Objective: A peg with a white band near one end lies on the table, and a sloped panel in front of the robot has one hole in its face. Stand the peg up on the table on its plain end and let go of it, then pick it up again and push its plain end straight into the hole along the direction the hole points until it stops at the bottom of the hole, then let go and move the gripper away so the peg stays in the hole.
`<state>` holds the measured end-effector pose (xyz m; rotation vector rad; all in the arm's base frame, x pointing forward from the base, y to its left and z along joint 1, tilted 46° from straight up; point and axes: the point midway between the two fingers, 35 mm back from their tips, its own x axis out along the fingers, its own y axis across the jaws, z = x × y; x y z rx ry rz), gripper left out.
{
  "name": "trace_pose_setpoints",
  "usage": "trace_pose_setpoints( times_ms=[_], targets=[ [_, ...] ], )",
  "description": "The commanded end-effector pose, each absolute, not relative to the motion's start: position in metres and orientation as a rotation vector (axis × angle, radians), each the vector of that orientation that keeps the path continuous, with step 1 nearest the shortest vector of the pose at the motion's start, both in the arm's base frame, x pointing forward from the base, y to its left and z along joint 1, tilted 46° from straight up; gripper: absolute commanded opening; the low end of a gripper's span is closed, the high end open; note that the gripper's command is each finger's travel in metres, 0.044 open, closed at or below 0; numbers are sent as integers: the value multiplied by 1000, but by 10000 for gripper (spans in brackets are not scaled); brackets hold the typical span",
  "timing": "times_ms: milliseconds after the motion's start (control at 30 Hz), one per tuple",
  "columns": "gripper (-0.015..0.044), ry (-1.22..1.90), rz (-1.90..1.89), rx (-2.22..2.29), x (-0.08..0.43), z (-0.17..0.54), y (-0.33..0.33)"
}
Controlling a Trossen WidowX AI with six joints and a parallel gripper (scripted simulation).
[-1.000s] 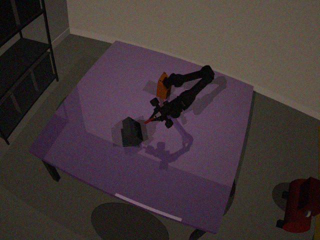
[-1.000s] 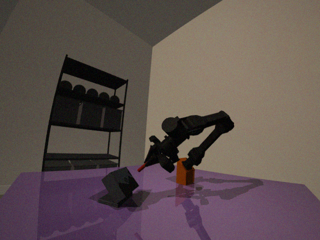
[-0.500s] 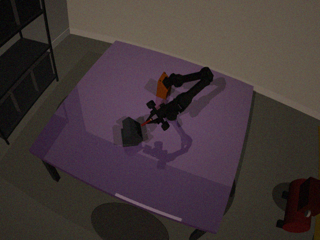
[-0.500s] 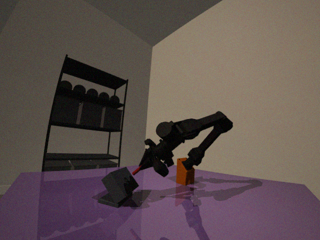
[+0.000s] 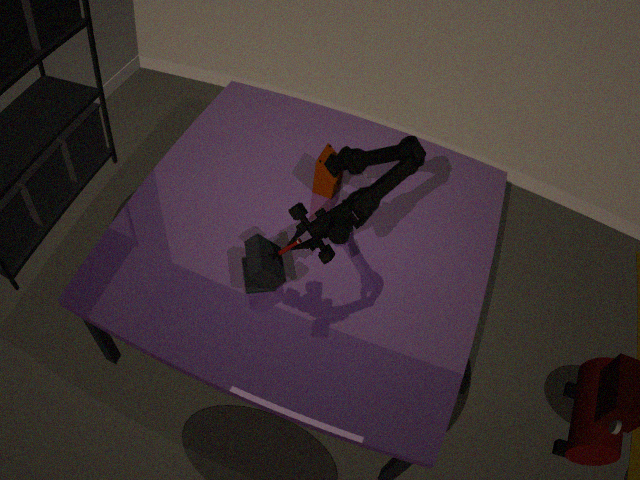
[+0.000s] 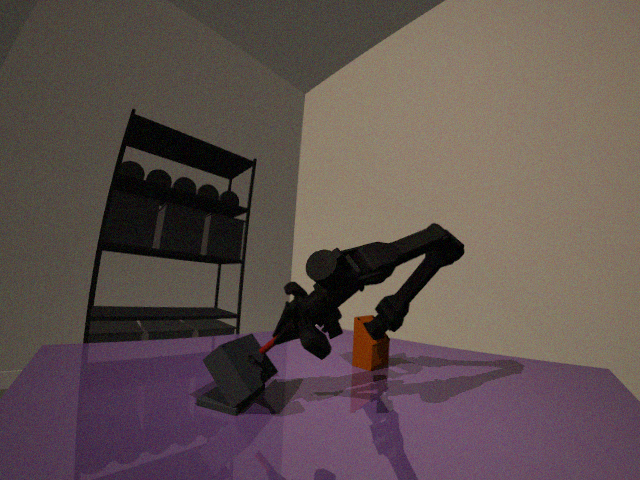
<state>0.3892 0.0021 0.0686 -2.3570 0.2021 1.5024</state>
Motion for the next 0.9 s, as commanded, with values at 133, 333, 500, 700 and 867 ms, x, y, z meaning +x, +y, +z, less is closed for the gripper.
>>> trace_pose_setpoints(
  times_ms=[133,333,500,700,867],
  targets=[
    [0,209,1505,-2357,393,59,3],
    [0,209,1505,-2357,396,52,3],
    [0,209,1505,-2357,397,46,3],
    [0,199,1502,-2362,398,51,3],
    [0,199,1502,-2362,398,51,3]
  ],
)
